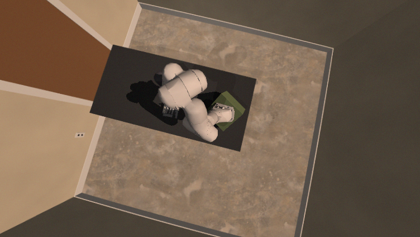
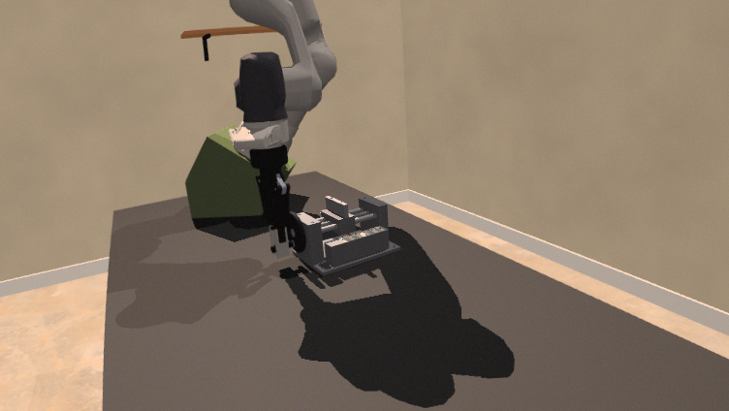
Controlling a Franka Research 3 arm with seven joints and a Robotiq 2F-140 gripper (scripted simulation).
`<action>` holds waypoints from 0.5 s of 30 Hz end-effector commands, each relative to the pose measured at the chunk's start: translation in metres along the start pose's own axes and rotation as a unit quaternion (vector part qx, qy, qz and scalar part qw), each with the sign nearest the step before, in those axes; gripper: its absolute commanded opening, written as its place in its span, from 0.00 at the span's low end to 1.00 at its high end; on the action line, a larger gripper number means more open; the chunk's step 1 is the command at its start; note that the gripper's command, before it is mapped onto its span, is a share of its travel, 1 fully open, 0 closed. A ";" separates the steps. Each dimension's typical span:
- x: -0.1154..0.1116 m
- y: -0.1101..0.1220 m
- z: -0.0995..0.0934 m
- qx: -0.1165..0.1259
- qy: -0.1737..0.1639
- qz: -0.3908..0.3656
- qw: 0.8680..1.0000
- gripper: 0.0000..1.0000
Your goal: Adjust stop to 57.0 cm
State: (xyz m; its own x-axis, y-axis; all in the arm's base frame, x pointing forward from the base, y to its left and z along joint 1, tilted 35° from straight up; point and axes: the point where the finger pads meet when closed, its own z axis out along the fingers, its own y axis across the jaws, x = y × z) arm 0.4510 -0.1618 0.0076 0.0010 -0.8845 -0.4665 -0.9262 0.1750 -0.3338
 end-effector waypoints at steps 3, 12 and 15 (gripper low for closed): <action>0.002 -0.008 0.002 0.002 0.000 0.005 1.000 0.04; 0.002 -0.032 -0.005 0.002 0.000 0.005 1.000 0.04; 0.002 -0.038 -0.012 0.002 0.000 0.005 1.000 0.04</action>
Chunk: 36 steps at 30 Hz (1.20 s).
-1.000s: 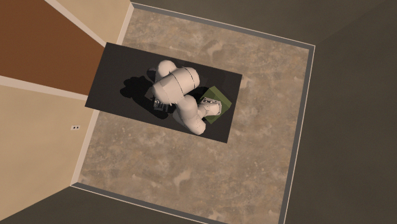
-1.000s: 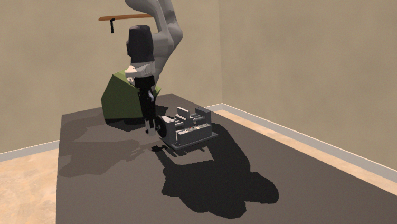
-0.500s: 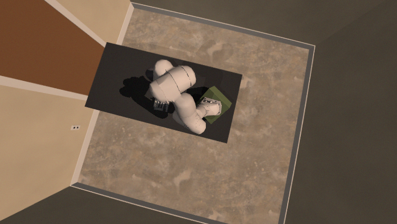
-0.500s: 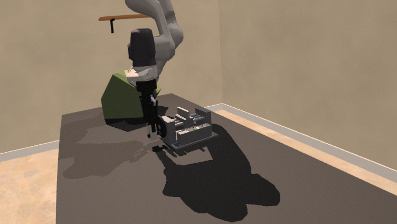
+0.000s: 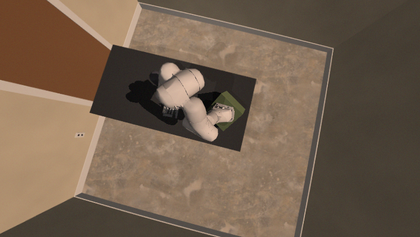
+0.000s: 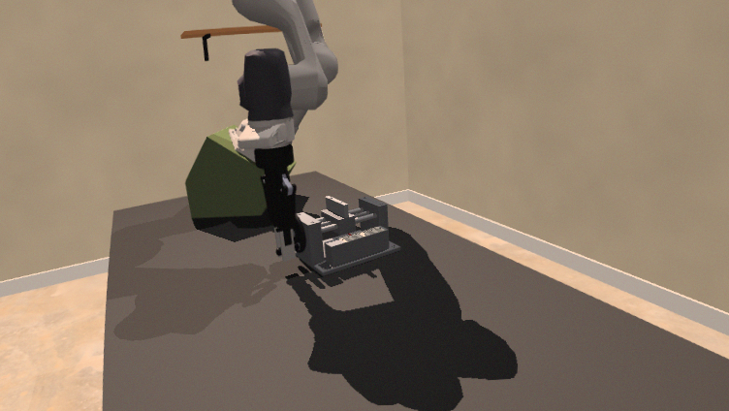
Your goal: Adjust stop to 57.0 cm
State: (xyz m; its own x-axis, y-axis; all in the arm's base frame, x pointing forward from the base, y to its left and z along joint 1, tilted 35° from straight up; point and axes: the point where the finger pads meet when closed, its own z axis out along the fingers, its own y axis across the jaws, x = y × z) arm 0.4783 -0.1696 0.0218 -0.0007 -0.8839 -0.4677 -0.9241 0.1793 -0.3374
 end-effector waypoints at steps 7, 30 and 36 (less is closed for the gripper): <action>0.002 -0.011 -0.018 -0.001 0.001 0.004 1.000 0.04; 0.001 -0.004 -0.045 -0.001 0.001 0.004 1.000 0.04; 0.001 0.001 -0.050 -0.001 0.001 0.004 1.000 0.04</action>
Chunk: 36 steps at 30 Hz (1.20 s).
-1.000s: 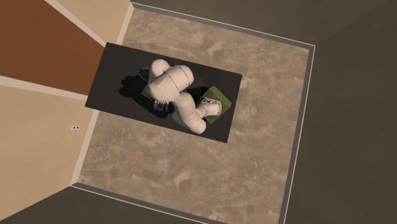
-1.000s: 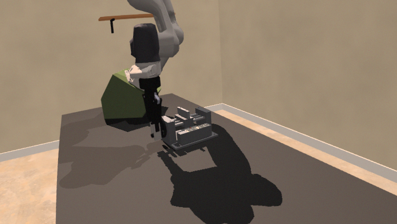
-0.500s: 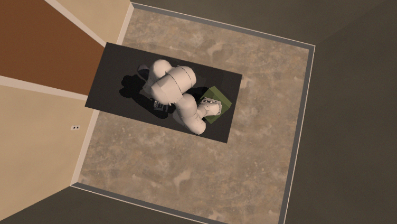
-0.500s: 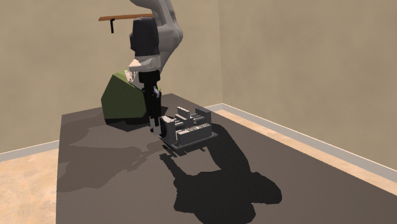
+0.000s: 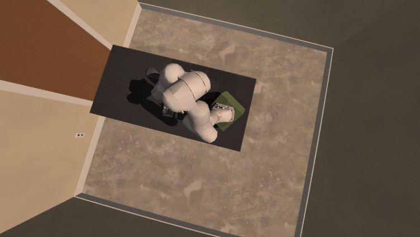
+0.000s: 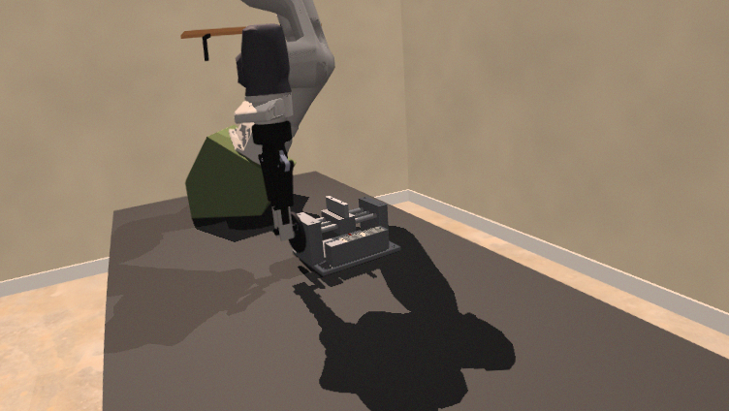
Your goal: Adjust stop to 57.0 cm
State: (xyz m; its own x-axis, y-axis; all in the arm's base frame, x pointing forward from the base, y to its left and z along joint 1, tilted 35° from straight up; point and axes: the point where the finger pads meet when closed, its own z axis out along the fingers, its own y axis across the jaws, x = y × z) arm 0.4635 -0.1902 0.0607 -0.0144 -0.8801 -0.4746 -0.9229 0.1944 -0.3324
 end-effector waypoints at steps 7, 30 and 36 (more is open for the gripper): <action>0.001 0.009 -0.006 -0.002 0.002 -0.004 1.000 0.04; 0.002 0.043 -0.003 -0.002 0.002 -0.004 1.000 0.04; 0.002 0.049 0.004 -0.002 0.002 -0.004 1.000 0.04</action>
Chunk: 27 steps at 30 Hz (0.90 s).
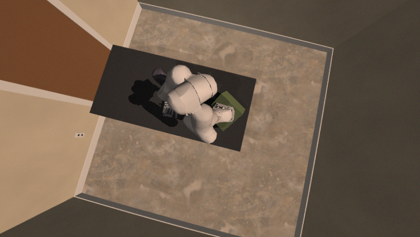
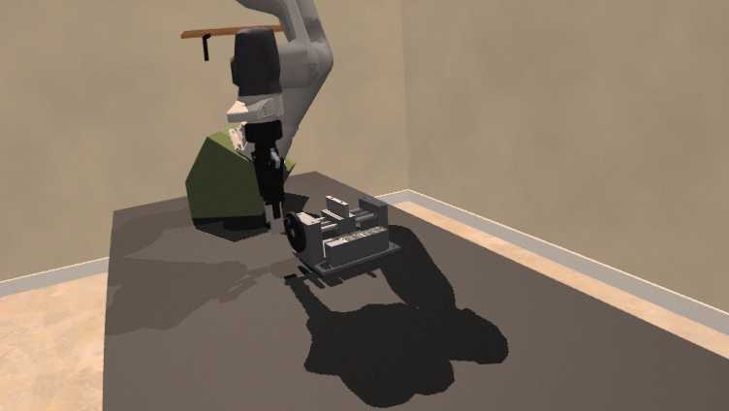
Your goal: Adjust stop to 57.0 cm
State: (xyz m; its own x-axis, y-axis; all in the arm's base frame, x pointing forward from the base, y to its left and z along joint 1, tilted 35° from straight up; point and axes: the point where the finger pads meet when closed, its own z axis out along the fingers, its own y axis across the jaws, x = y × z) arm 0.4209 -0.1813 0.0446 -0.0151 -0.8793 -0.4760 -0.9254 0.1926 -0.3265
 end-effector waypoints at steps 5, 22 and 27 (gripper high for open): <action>0.002 0.005 0.008 0.001 0.002 -0.004 1.000 0.04; 0.002 0.008 0.023 0.001 0.002 -0.004 1.000 0.04; 0.002 0.007 0.027 0.001 0.002 -0.004 1.000 0.04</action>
State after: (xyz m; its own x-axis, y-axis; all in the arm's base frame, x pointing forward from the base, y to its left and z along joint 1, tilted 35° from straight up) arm 0.4232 -0.1692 0.0219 -0.0057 -0.8814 -0.4723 -0.9250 0.1841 -0.3325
